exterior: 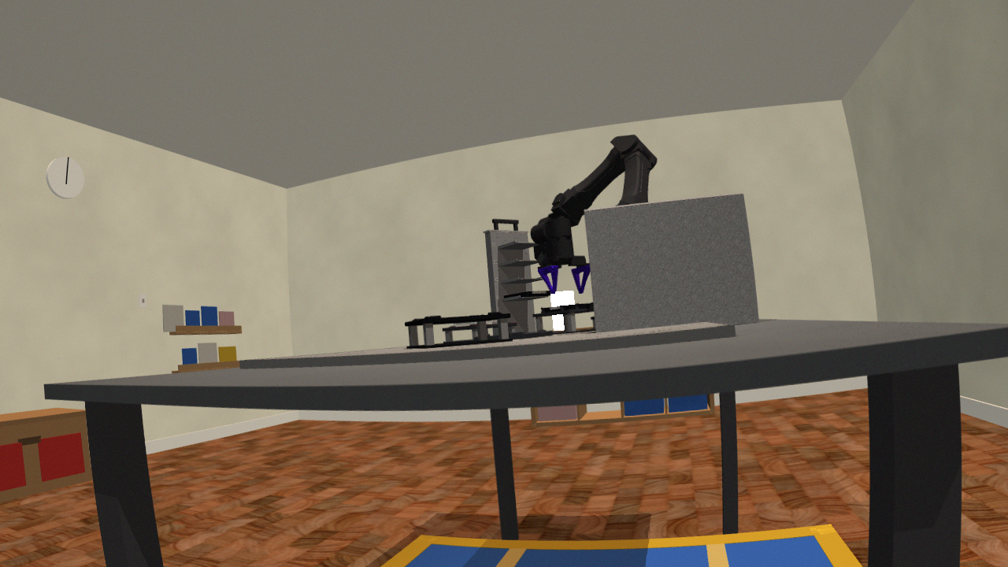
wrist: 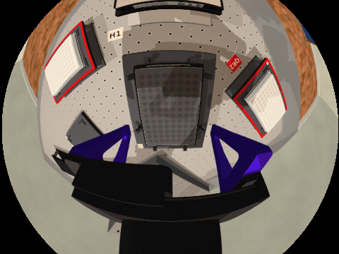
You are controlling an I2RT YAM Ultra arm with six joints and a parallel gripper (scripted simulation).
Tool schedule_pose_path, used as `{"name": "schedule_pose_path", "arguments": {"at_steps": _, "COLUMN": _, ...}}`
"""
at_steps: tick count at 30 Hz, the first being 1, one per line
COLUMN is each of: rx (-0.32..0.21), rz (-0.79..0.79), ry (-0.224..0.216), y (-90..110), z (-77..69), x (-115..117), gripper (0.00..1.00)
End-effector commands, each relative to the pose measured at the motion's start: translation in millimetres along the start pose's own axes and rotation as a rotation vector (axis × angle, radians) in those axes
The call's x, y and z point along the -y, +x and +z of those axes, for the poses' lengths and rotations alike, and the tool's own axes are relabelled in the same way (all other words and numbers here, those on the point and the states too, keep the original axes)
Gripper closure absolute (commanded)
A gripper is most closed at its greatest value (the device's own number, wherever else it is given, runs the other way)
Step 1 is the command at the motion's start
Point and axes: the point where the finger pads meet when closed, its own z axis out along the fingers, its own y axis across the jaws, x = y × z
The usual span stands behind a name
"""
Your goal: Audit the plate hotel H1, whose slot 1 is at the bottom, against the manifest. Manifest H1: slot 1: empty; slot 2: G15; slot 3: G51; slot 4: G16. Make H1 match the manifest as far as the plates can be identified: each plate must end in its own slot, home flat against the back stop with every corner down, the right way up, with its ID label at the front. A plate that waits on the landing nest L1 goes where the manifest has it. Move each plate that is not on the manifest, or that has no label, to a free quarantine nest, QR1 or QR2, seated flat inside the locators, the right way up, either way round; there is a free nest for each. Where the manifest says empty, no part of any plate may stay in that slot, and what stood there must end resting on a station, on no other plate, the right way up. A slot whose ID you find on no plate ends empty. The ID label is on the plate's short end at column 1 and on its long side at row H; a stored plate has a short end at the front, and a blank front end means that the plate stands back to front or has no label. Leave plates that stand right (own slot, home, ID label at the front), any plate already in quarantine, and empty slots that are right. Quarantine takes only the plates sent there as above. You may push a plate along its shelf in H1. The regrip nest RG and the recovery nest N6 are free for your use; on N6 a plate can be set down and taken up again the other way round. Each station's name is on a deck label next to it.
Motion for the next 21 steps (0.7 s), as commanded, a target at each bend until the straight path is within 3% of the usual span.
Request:
{"name": "schedule_pose_path", "arguments": {"at_steps": 1, "rx": 0.024, "rz": 0.001, "ry": -0.005, "y": -6, "z": -0.2, "x": -1, "gripper": 0.0}}
{"name": "schedule_pose_path", "arguments": {"at_steps": 21, "rx": 0.024, "rz": 0.001, "ry": -0.005, "y": -6, "z": 23.8, "x": -1, "gripper": 0.0}}
